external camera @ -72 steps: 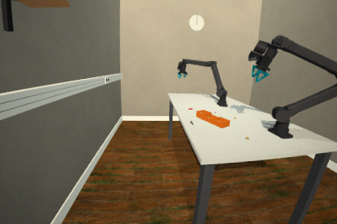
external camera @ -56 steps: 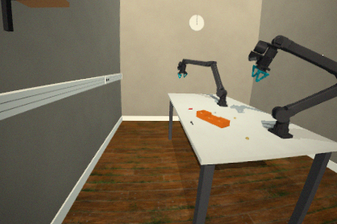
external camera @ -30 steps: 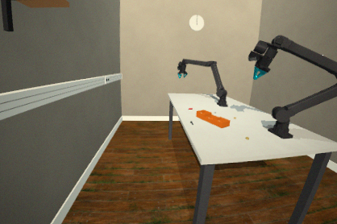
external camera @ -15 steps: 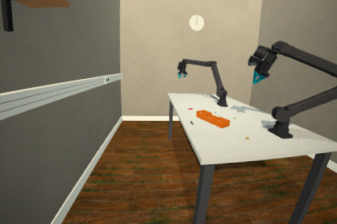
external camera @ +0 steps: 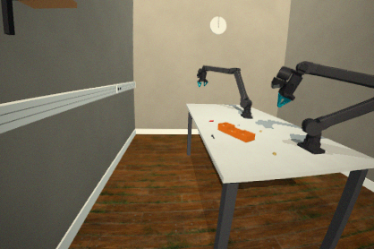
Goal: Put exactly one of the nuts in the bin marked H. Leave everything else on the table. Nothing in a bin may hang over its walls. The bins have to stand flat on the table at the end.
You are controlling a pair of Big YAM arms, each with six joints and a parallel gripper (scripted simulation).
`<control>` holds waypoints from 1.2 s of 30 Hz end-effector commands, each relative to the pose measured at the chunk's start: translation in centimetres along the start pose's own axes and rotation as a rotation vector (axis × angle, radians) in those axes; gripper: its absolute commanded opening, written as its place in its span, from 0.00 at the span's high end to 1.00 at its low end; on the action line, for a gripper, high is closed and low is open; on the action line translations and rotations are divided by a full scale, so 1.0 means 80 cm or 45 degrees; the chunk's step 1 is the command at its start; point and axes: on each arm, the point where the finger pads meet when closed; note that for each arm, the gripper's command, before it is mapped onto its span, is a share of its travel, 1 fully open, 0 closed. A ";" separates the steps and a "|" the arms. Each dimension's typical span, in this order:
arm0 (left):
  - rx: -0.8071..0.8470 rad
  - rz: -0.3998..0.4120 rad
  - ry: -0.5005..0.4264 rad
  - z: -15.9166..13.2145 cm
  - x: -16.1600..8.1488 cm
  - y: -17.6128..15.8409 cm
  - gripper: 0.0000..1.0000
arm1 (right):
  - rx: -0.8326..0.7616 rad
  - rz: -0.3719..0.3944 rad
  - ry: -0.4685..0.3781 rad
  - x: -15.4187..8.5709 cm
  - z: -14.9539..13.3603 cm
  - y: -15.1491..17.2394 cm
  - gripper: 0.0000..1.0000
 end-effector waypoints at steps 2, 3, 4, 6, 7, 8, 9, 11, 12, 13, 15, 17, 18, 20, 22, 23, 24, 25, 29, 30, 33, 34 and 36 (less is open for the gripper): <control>-0.049 0.005 -0.017 0.050 -0.038 -0.032 0.91 | 0.002 -0.003 -0.019 -0.010 0.003 -0.002 0.00; -0.047 0.001 -0.025 0.058 -0.040 -0.037 0.91 | 0.002 -0.003 -0.019 -0.010 0.003 -0.002 0.00; -0.047 -0.001 -0.031 0.059 -0.040 -0.038 0.91 | 0.002 -0.003 -0.019 -0.010 0.003 -0.002 0.00; -0.083 0.029 0.014 0.074 -0.041 -0.047 0.91 | 0.002 -0.003 -0.019 -0.010 0.003 -0.002 0.00; -0.083 0.028 0.013 0.081 -0.042 -0.051 0.91 | 0.002 -0.003 -0.019 -0.010 0.003 -0.002 0.00; -0.116 0.054 0.044 0.089 -0.041 -0.057 0.91 | 0.002 -0.003 -0.019 -0.010 0.003 -0.002 0.00; -0.116 0.054 0.044 0.098 -0.040 -0.063 0.91 | 0.002 -0.003 -0.019 -0.010 0.003 -0.002 0.00; -0.148 0.081 0.073 0.114 -0.038 -0.073 0.91 | 0.002 -0.003 -0.019 -0.010 0.003 -0.002 0.00; -0.148 0.081 0.073 0.114 -0.038 -0.073 0.91 | 0.002 -0.003 -0.019 -0.010 0.003 -0.002 0.00; -0.148 0.081 0.073 0.114 -0.038 -0.073 0.91 | 0.002 -0.003 -0.019 -0.010 0.003 -0.002 0.00; -0.180 0.109 0.100 0.131 -0.033 -0.084 0.91 | 0.002 -0.003 -0.019 -0.010 0.003 -0.002 0.00; -0.178 0.096 0.079 0.154 -0.028 -0.099 0.91 | 0.002 -0.003 -0.019 -0.010 0.003 -0.002 0.00; -0.177 0.091 0.072 0.161 -0.027 -0.103 0.91 | 0.002 -0.003 -0.019 -0.010 0.003 -0.002 0.00; -0.211 0.139 0.126 0.170 -0.020 -0.111 0.91 | 0.002 -0.003 -0.019 -0.010 0.003 -0.002 0.00; -0.241 0.170 0.150 0.185 -0.011 -0.123 0.91 | 0.002 -0.003 -0.019 -0.010 0.003 -0.002 0.00; -0.241 0.170 0.150 0.192 -0.006 -0.129 0.91 | 0.002 -0.003 -0.019 -0.010 0.003 -0.002 0.00; -0.242 0.170 0.151 0.200 -0.002 -0.135 0.91 | 0.002 -0.003 -0.019 -0.010 0.003 -0.002 0.00; -0.271 0.203 0.173 0.207 0.004 -0.141 0.91 | 0.002 -0.003 -0.019 -0.010 0.003 -0.002 0.00; -0.299 0.237 0.194 0.228 0.022 -0.158 0.91 | 0.002 -0.003 -0.019 -0.010 0.003 -0.002 0.00; -0.299 0.237 0.194 0.228 0.022 -0.158 0.91 | 0.002 -0.003 -0.019 -0.010 0.003 -0.002 0.00; -0.327 0.273 0.213 0.246 0.043 -0.175 0.91 | 0.002 -0.003 -0.019 -0.010 0.003 -0.002 0.00; -0.327 0.268 0.208 0.253 0.050 -0.181 0.91 | 0.002 -0.003 -0.019 -0.010 0.003 -0.002 0.00; -0.354 0.309 0.230 0.263 0.064 -0.191 0.91 | 0.002 -0.003 -0.019 -0.010 0.003 -0.002 0.00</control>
Point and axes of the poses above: on each arm, the point where the finger pads meet when closed, its own x axis out along the fingers, its own y axis across the jaws, z = x × y, and after that the axes turned 6 degrees about -x, right-handed
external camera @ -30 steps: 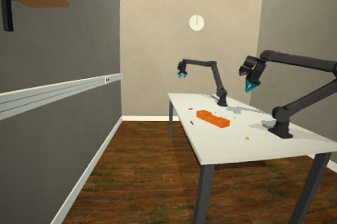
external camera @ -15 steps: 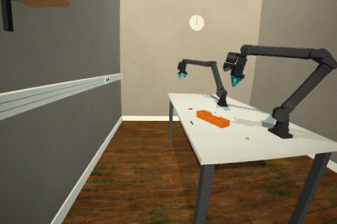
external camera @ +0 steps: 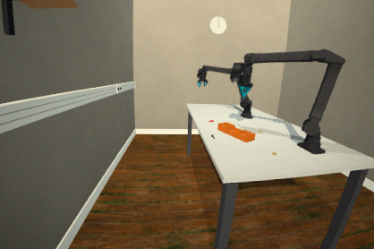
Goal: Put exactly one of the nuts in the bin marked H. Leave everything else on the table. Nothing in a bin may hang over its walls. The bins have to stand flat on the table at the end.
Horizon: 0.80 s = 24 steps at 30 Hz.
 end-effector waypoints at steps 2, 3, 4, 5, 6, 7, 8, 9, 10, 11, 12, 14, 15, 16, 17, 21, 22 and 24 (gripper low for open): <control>-0.049 -0.011 -0.029 0.029 -0.011 -0.054 0.91 | 0.002 -0.003 -0.019 -0.010 0.003 -0.002 0.00; -0.048 -0.025 -0.042 0.036 -0.008 -0.064 0.91 | 0.002 -0.003 -0.019 -0.010 0.003 -0.002 0.00; -0.077 0.026 -0.015 0.037 -0.002 -0.068 0.91 | 0.002 -0.003 -0.019 -0.010 0.003 -0.002 0.00; -0.077 0.026 -0.015 0.041 0.004 -0.076 0.91 | 0.002 -0.003 -0.019 -0.010 0.003 -0.002 0.00; -0.077 0.026 -0.015 0.045 0.010 -0.084 0.91 | 0.002 -0.003 -0.019 -0.010 0.003 -0.002 0.00; -0.077 0.026 -0.015 0.047 0.012 -0.087 0.91 | 0.002 -0.003 -0.019 -0.010 0.003 -0.002 0.00; -0.105 0.063 -0.003 0.050 0.019 -0.095 0.91 | 0.002 -0.003 -0.019 -0.010 0.003 -0.002 0.00; -0.105 0.063 -0.003 0.054 0.026 -0.103 0.91 | 0.002 -0.003 -0.019 -0.010 0.003 -0.002 0.00; -0.105 0.063 -0.003 0.054 0.026 -0.103 0.91 | 0.002 -0.003 -0.019 -0.010 0.003 -0.002 0.00; -0.105 0.063 -0.003 0.054 0.026 -0.103 0.91 | 0.002 -0.003 -0.019 -0.010 0.003 -0.002 0.00; -0.105 0.063 -0.002 0.058 0.032 -0.110 0.91 | 0.002 -0.003 -0.019 -0.010 0.003 -0.002 0.00; -0.106 0.063 -0.002 0.060 0.035 -0.114 0.91 | 0.002 -0.003 -0.019 -0.010 0.003 -0.002 0.00; -0.115 0.022 -0.036 0.060 0.008 -0.108 0.91 | 0.002 -0.003 -0.019 -0.010 0.003 -0.002 0.00; -0.118 0.022 -0.036 0.062 0.007 -0.106 0.91 | 0.002 -0.003 -0.019 -0.010 0.003 -0.002 0.00; -0.119 0.023 -0.036 0.062 0.006 -0.106 0.91 | 0.002 -0.003 -0.019 -0.010 0.003 -0.002 0.00; -0.121 0.056 -0.008 0.065 0.027 -0.108 0.91 | 0.002 -0.003 -0.019 -0.010 0.003 -0.002 0.00; -0.121 0.054 -0.009 0.067 0.032 -0.110 0.91 | 0.002 -0.003 -0.019 -0.010 0.003 -0.002 0.00; -0.119 0.092 0.022 0.058 0.054 -0.098 0.91 | 0.002 -0.003 -0.019 -0.010 0.003 -0.002 0.00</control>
Point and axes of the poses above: on each arm, the point where the finger pads meet when closed, its own x axis out along the fingers, its own y axis across the jaws, z = x × y, and after that the axes turned 6 degrees about -x, right-handed
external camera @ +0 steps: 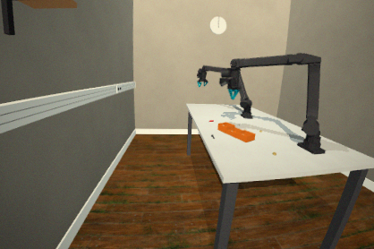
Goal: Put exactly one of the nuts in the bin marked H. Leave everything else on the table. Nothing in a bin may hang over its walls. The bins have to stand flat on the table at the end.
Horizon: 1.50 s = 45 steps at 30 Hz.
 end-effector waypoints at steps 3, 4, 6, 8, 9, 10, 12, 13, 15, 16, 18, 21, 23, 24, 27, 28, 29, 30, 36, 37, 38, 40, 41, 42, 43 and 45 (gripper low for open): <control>-0.017 0.017 0.007 0.004 0.014 -0.001 0.91 | 0.002 -0.003 -0.019 -0.010 0.003 -0.002 0.00; -0.017 0.017 0.007 0.004 0.014 -0.001 0.91 | 0.002 -0.003 -0.019 -0.010 0.003 -0.002 0.00; -0.017 -0.028 -0.026 0.002 -0.011 0.003 0.91 | 0.002 -0.003 -0.019 -0.010 0.003 -0.002 0.00; -0.017 -0.025 -0.024 0.001 -0.011 0.004 0.91 | 0.002 -0.003 -0.019 -0.010 0.003 -0.002 0.00; -0.017 -0.021 -0.022 0.002 -0.007 0.004 0.91 | 0.002 -0.003 -0.019 -0.010 0.003 -0.002 0.00; -0.017 -0.015 -0.017 0.003 -0.002 0.002 0.91 | 0.002 -0.003 -0.019 -0.010 0.003 -0.002 0.00; -0.017 -0.009 -0.012 0.003 0.002 0.003 0.91 | 0.002 -0.003 -0.019 -0.010 0.003 -0.002 0.00; -0.017 -0.010 -0.013 0.002 0.000 0.004 0.91 | 0.002 -0.003 -0.019 -0.010 0.003 -0.002 0.00; -0.017 -0.018 -0.019 0.002 -0.004 0.006 0.91 | 0.002 -0.003 -0.019 -0.010 0.003 -0.002 0.00; -0.017 -0.021 -0.022 0.002 -0.005 0.005 0.91 | 0.002 -0.003 -0.019 -0.010 0.003 -0.002 0.00; -0.017 -0.019 -0.020 0.002 -0.005 0.007 0.91 | 0.002 -0.003 -0.019 -0.010 0.003 -0.002 0.00; -0.017 -0.019 -0.020 0.002 -0.005 0.007 0.91 | 0.002 -0.003 -0.019 -0.010 0.003 -0.002 0.00; -0.017 -0.015 -0.017 0.003 -0.001 0.006 0.91 | 0.002 -0.003 -0.019 -0.010 0.003 -0.002 0.00; -0.017 -0.016 -0.018 0.003 -0.002 0.007 0.91 | 0.002 -0.003 -0.019 -0.010 0.003 -0.002 0.00; -0.017 -0.022 -0.022 0.002 -0.005 0.008 0.91 | 0.002 -0.003 -0.019 -0.010 0.003 -0.002 0.00; -0.017 -0.014 -0.016 0.002 -0.002 0.008 0.91 | 0.002 -0.003 -0.019 -0.010 0.003 -0.002 0.00; -0.017 -0.012 -0.015 0.003 0.000 0.008 0.91 | 0.002 -0.003 -0.019 -0.010 0.003 -0.002 0.00; -0.017 -0.012 -0.015 0.003 0.001 0.008 0.91 | 0.002 -0.003 -0.019 -0.010 0.003 -0.002 0.00; -0.017 -0.020 -0.021 0.003 -0.003 0.010 0.91 | 0.002 -0.003 -0.019 -0.010 0.003 -0.002 0.00; -0.017 -0.020 -0.021 0.003 -0.003 0.010 0.91 | 0.002 -0.003 -0.019 -0.010 0.003 -0.002 0.00; -0.017 -0.020 -0.021 0.003 -0.003 0.010 0.91 | 0.002 -0.003 -0.019 -0.010 0.003 -0.002 0.00; -0.017 -0.012 -0.015 0.003 0.001 0.010 0.91 | 0.002 -0.003 -0.019 -0.010 0.003 -0.002 0.00; -0.017 -0.013 -0.016 0.003 0.000 0.010 0.91 | 0.002 -0.003 -0.019 -0.010 0.003 -0.002 0.00; -0.017 -0.015 -0.017 0.003 0.000 0.010 0.91 | 0.002 -0.003 -0.019 -0.010 0.003 -0.002 0.00; -0.017 -0.016 -0.018 0.004 -0.001 0.011 0.91 | 0.002 -0.003 -0.019 -0.010 0.003 -0.002 0.00; -0.017 -0.017 -0.019 0.004 -0.001 0.011 0.91 | 0.002 -0.003 -0.019 -0.010 0.003 -0.002 0.00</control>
Point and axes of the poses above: on each arm, the point where the finger pads meet when closed, its own x axis out along the fingers, its own y axis across the jaws, z = x × y, and after that the axes turned 6 degrees about -x, right-handed
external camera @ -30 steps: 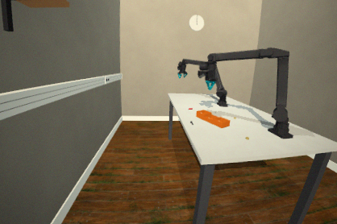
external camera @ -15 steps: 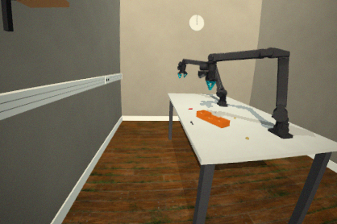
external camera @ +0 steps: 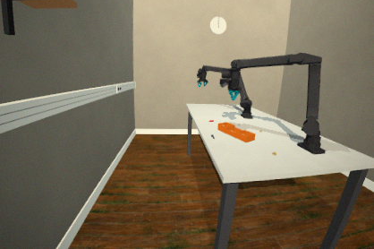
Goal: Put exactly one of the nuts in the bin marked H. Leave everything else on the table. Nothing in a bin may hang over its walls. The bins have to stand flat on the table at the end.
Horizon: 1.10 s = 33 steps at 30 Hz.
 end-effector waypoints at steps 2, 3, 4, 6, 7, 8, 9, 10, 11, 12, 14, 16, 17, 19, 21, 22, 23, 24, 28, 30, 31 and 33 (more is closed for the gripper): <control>-0.017 -0.023 -0.024 0.007 -0.009 0.007 0.91 | 0.002 -0.003 -0.019 -0.010 0.003 -0.002 0.00; -0.016 -0.023 -0.023 0.007 -0.009 0.007 0.91 | 0.002 -0.003 -0.019 -0.010 0.003 -0.002 0.00; -0.016 -0.021 -0.022 0.007 -0.009 0.008 0.91 | 0.002 -0.003 -0.019 -0.010 0.003 -0.002 0.00; -0.016 -0.015 -0.017 0.007 -0.006 0.008 0.91 | 0.002 -0.003 -0.019 -0.010 0.003 -0.002 0.00; -0.015 -0.016 -0.018 0.007 -0.006 0.008 0.91 | 0.002 -0.003 -0.019 -0.010 0.003 -0.002 0.00; -0.096 -0.009 -0.012 0.013 0.011 0.008 0.91 | 0.002 -0.003 -0.019 -0.010 0.003 -0.002 0.00; -0.096 -0.009 -0.012 0.013 0.011 0.008 0.91 | 0.002 -0.003 -0.019 -0.010 0.003 -0.002 0.00; -0.096 -0.009 -0.012 0.013 0.011 0.008 0.91 | 0.002 -0.003 -0.019 -0.010 0.003 -0.002 0.00; -0.159 0.007 0.000 0.017 0.030 0.010 0.91 | 0.002 -0.003 -0.019 -0.010 0.003 -0.002 0.00; -0.223 0.007 0.000 0.021 0.039 0.014 0.91 | 0.002 -0.003 -0.019 -0.010 0.003 -0.002 0.00; -0.294 0.001 -0.004 0.029 0.057 0.020 0.91 | 0.002 -0.003 -0.019 -0.010 0.003 -0.002 0.00; -0.357 -0.004 -0.007 0.036 0.076 0.027 0.91 | 0.002 -0.003 -0.019 -0.010 0.003 -0.002 0.00; -0.390 -0.006 -0.008 0.040 0.085 0.030 0.91 | 0.002 -0.003 -0.019 -0.010 0.003 -0.002 0.00; -0.459 -0.004 -0.007 0.047 0.104 0.036 0.91 | 0.002 -0.003 -0.019 -0.010 0.003 -0.002 0.00; -0.532 0.002 -0.004 0.055 0.122 0.043 0.91 | 0.002 -0.003 -0.019 -0.010 0.003 -0.002 0.00; -0.569 0.005 -0.002 0.059 0.131 0.046 0.91 | 0.002 -0.003 -0.019 -0.010 0.003 -0.002 0.00; -0.598 0.008 -0.001 0.062 0.140 0.049 0.91 | 0.002 -0.003 -0.019 -0.010 0.003 -0.002 0.00; -0.598 0.008 -0.001 0.066 0.150 0.052 0.91 | 0.002 -0.003 -0.019 -0.010 0.003 -0.002 0.00; -0.598 0.004 -0.003 0.074 0.166 0.059 0.91 | 0.002 -0.003 -0.019 -0.010 0.003 -0.002 0.00; -0.596 -0.003 -0.008 0.080 0.174 0.063 0.91 | 0.002 -0.003 -0.019 -0.010 0.003 -0.002 0.00; -0.593 -0.033 -0.028 0.081 0.157 0.062 0.91 | 0.002 -0.003 -0.019 -0.010 0.003 -0.002 0.00; -0.580 -0.083 -0.059 0.091 0.135 0.042 0.91 | 0.002 -0.003 -0.019 -0.010 0.003 -0.002 0.00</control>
Point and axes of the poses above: on each arm, the point where the finger pads meet when closed, its own x axis out along the fingers, its own y axis across the jaws, z = x × y, and after that the axes turned 6 degrees about -x, right-handed
